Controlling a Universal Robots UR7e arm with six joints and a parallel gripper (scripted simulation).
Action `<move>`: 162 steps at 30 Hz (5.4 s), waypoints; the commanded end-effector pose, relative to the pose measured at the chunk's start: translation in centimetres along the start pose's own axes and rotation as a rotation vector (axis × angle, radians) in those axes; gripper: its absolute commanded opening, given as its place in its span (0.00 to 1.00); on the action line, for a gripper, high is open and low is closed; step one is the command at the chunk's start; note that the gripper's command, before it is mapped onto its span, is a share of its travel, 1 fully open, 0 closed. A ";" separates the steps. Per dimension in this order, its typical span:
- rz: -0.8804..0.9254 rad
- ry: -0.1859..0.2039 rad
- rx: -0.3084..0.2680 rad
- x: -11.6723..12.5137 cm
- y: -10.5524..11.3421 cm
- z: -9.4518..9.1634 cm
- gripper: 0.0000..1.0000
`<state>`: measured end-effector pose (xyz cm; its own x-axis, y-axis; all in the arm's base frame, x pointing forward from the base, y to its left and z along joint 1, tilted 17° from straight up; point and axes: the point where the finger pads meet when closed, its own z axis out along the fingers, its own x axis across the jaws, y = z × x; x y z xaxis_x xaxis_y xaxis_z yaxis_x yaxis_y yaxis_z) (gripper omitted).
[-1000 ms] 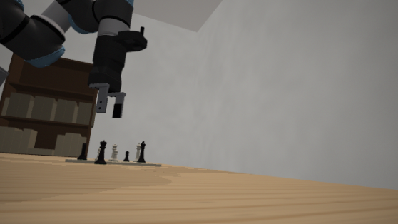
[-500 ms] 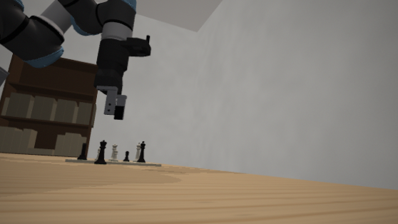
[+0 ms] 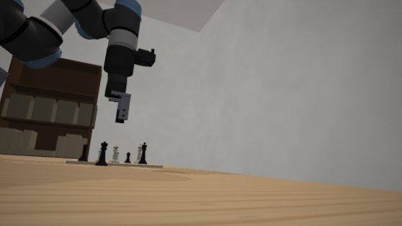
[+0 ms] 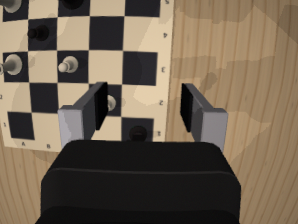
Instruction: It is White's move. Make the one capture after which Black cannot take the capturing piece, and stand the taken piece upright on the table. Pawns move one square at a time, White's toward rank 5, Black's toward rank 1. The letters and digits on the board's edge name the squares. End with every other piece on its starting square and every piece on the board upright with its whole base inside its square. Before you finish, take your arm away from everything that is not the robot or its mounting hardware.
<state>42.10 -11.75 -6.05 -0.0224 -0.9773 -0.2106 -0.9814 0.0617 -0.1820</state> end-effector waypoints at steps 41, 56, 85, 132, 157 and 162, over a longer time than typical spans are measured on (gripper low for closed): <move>-1.991 0.000 0.009 -12.9 -1.5 -0.6 1.00; -2.405 0.003 0.014 -14.8 -1.3 -0.8 1.00; -2.638 0.006 0.017 -15.8 -1.3 -1.0 1.00; -2.638 0.006 0.017 -15.8 -1.3 -0.7 0.79; -2.638 0.006 0.017 -15.9 -1.3 2.2 0.79; -2.638 0.006 0.017 -15.9 -1.3 2.9 0.79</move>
<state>44.13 4.18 -4.69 0.4907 0.8236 0.2845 0.8488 -0.5256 0.0574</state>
